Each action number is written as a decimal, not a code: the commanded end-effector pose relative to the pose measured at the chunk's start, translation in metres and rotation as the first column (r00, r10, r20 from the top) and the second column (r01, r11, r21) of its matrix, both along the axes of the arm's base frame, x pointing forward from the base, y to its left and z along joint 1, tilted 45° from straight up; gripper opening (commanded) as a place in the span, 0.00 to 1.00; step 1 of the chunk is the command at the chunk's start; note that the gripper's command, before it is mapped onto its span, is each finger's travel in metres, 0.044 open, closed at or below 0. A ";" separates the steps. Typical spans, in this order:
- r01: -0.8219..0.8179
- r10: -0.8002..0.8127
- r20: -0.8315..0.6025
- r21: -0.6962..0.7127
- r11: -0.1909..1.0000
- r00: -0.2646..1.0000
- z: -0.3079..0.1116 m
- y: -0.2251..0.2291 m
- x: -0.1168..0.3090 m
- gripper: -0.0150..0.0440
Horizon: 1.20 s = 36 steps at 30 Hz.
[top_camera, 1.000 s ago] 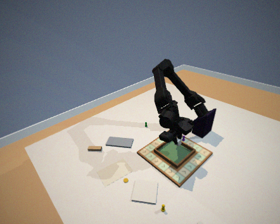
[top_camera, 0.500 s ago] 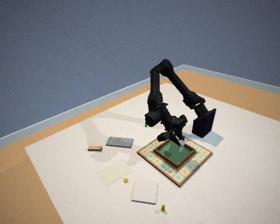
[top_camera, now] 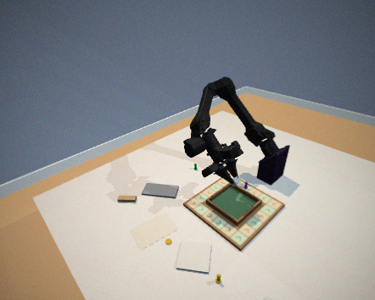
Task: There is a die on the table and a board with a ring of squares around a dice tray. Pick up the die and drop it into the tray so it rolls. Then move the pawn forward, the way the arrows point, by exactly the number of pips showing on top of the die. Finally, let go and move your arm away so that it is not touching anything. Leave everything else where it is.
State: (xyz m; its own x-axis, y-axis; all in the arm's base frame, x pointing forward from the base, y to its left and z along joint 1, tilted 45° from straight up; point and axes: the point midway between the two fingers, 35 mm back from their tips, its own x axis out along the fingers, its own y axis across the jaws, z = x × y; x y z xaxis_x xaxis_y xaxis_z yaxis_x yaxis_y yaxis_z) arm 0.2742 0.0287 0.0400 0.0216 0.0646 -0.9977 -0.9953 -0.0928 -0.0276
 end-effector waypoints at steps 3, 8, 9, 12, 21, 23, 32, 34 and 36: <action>0.000 0.000 -0.006 0.000 1.000 1.000 0.000 0.000 -0.001 0.25; 0.000 0.000 -0.006 0.000 1.000 1.000 0.000 0.000 -0.001 0.25; 0.000 0.000 -0.006 0.000 1.000 1.000 0.000 0.000 -0.001 0.25; 0.000 0.000 -0.006 0.000 1.000 1.000 0.000 0.000 -0.001 0.30; 0.001 -0.001 -0.008 0.001 1.000 1.000 0.009 0.009 -0.002 0.70; 0.003 -0.003 -0.013 0.005 1.000 1.000 0.026 0.026 -0.004 0.79; 0.033 -0.059 -0.061 -0.361 0.932 0.996 -0.006 0.016 -0.009 1.00; 0.034 -0.056 -0.024 -0.554 0.832 0.998 -0.017 0.011 -0.008 1.00; 0.039 -0.017 0.038 -0.699 0.714 0.999 -0.023 0.010 -0.005 1.00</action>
State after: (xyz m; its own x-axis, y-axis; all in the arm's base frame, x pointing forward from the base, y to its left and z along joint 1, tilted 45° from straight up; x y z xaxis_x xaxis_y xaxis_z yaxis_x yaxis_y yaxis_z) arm 0.2656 0.0400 0.0255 -0.0368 -0.4463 -0.8941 -0.9979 -0.0317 0.0568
